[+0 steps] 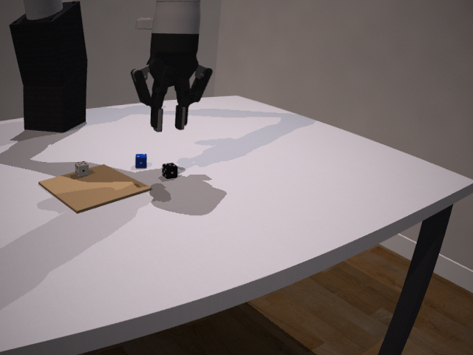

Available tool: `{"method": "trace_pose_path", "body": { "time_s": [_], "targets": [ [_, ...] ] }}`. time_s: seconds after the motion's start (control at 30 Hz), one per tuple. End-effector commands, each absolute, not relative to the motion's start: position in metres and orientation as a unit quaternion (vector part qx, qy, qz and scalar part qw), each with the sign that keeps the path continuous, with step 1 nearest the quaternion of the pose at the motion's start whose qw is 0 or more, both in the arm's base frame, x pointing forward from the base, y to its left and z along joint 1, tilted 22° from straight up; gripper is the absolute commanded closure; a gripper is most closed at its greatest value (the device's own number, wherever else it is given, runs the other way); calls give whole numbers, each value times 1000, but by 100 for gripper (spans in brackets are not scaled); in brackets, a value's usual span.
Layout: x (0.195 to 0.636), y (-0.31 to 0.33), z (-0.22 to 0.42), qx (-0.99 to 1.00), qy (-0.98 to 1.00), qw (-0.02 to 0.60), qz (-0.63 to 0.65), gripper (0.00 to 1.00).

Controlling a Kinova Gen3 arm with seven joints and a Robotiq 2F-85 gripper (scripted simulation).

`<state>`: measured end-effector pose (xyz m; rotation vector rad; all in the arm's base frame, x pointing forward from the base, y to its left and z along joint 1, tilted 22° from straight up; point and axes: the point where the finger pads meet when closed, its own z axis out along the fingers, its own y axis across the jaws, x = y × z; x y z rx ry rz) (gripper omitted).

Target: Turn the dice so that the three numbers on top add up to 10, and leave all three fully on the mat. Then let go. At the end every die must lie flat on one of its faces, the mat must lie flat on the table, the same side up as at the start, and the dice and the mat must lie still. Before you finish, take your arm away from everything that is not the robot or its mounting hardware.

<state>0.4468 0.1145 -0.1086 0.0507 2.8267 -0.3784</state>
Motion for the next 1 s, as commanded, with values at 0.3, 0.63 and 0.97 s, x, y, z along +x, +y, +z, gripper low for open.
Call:
{"method": "trace_pose_path", "body": {
  "time_s": [0.3, 0.63, 0.97],
  "targets": [
    [447, 119, -108, 21, 981, 144, -128, 65],
    [449, 117, -114, 21, 981, 144, -129, 65],
    [452, 115, -123, 21, 981, 144, -129, 65]
  ]
}}
